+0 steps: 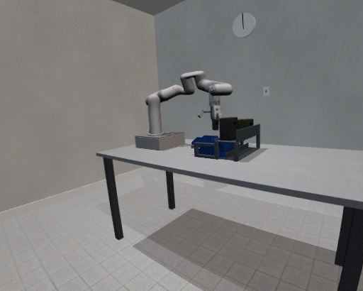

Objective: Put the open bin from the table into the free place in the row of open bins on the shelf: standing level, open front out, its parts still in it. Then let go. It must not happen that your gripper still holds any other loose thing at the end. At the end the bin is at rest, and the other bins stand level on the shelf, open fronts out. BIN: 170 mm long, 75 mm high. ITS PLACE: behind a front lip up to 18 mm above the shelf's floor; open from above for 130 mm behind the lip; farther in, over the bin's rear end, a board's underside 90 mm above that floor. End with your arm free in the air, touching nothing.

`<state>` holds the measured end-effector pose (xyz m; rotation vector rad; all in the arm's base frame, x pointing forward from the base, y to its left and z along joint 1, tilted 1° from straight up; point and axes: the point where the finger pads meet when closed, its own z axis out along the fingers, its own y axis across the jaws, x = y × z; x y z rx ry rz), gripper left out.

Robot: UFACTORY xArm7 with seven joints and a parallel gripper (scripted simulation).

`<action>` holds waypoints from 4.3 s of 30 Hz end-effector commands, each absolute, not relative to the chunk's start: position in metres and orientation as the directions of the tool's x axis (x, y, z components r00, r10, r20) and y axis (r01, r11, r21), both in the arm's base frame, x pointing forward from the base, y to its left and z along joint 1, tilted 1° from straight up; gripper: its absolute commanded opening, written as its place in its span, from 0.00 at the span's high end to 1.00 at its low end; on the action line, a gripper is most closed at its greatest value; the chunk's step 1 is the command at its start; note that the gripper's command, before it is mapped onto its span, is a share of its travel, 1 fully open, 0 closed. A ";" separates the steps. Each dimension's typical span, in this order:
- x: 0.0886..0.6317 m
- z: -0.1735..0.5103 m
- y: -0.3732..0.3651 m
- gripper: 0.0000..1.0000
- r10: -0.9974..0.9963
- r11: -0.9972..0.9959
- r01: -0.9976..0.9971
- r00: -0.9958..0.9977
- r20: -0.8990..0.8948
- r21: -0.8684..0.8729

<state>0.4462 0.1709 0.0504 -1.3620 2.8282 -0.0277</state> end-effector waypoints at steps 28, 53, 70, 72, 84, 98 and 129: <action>0.442 0.052 0.167 0.67 -0.977 0.211 -0.977 -0.212 0.008 -0.017; 0.442 0.052 0.166 0.67 -0.999 -0.046 -0.999 0.046 0.012 -0.015; 0.440 0.052 0.165 0.67 -0.998 -0.061 -0.998 0.061 0.012 -0.015; 0.440 0.052 0.165 0.67 -0.998 -0.061 -0.998 0.061 0.012 -0.015; 0.440 0.046 0.165 0.67 -0.998 -0.061 -0.998 0.061 0.012 -0.015; 0.440 0.042 0.165 0.67 -0.998 -0.061 -0.998 0.061 0.012 -0.015; 0.441 0.022 0.165 0.67 -0.998 -0.061 -0.998 0.061 0.012 -0.015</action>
